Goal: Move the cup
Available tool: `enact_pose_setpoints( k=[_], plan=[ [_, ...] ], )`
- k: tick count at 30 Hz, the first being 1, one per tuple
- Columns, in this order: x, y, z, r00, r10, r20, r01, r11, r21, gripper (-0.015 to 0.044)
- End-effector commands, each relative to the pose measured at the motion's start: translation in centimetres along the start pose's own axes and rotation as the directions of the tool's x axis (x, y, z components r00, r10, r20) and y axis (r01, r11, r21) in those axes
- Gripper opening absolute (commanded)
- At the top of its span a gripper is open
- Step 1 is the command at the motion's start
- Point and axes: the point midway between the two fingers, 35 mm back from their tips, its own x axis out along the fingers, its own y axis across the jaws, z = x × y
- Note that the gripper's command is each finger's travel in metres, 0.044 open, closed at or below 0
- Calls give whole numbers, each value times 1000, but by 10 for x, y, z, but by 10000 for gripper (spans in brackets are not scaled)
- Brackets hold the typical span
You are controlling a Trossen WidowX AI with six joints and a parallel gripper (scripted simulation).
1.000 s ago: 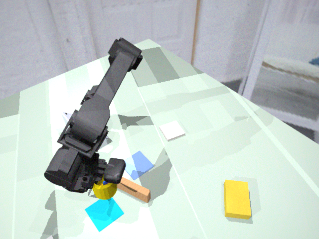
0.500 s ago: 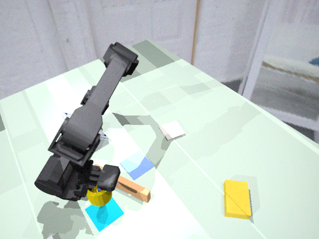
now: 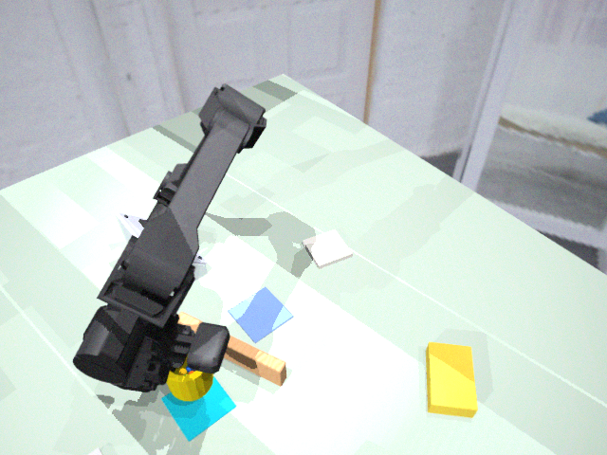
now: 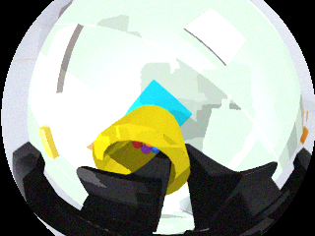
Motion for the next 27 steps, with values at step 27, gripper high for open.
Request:
enact_pose_setpoints(
  k=[27],
  plan=[
    [48, -1, -1, 1000, 7, -9, -7, 1000, 8, 0]
  ],
)
